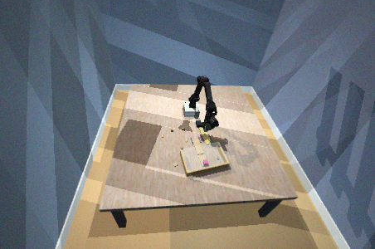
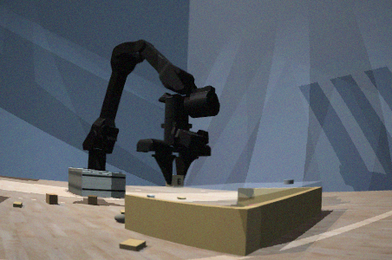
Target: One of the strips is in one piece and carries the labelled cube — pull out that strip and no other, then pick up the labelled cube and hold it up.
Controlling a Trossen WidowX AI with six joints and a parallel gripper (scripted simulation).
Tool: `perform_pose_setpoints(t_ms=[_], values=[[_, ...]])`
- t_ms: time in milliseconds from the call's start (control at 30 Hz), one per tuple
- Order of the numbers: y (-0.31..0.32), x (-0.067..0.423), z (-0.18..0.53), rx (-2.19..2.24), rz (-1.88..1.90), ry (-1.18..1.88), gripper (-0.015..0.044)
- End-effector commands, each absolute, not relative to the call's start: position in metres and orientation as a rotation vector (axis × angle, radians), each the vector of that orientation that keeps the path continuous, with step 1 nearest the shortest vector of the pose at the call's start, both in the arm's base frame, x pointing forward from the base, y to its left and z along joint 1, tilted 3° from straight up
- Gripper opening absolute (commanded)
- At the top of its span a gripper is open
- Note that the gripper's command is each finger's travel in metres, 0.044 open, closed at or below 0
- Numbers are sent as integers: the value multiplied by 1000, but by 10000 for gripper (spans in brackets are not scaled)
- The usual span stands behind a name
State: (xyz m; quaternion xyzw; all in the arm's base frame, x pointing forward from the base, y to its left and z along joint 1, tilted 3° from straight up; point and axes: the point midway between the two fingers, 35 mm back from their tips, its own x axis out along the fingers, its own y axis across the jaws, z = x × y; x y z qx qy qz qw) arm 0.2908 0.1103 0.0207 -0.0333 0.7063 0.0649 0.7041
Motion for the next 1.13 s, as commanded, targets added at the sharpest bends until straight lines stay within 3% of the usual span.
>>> perform_pose_setpoints(t_ms=[0, 233, 1100], values=[[108, 285, 21, -78, 148, 1570, 0], [106, 285, 56, -78, 148, 1570, 0], [106, 285, 56, -78, 148, 1570, 0]])
